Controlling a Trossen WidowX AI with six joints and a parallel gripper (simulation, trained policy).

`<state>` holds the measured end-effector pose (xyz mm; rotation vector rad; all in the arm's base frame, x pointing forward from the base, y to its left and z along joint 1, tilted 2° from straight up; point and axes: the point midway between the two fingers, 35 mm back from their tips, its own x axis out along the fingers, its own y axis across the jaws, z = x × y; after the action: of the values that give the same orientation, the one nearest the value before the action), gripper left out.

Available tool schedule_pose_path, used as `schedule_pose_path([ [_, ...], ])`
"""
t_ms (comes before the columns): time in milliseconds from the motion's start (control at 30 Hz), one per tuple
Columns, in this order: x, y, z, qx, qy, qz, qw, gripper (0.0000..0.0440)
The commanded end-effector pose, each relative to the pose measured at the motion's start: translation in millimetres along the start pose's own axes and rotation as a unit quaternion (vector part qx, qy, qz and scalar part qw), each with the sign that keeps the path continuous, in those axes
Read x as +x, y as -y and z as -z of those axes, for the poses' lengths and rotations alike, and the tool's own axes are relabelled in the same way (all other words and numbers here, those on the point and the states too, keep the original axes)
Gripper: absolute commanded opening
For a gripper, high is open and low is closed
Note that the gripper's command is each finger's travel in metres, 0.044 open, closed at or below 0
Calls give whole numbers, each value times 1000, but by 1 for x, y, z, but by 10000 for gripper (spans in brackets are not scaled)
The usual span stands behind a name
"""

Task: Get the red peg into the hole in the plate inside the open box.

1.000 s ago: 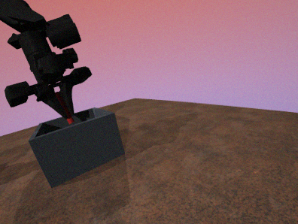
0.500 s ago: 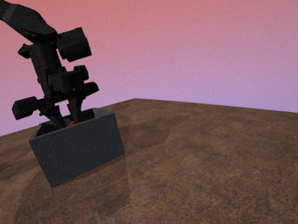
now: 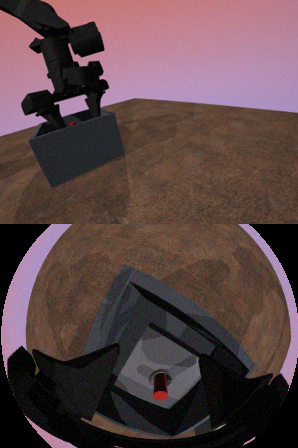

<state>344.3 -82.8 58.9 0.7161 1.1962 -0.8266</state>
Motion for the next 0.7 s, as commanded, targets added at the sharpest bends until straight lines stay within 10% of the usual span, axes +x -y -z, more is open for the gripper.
schedule_pose_path([
  [0, -4, -12, -22, 1, 24, -16, 1000, 440],
  [667, -16, -21, -65, 15, 74, -34, 997, 440],
])
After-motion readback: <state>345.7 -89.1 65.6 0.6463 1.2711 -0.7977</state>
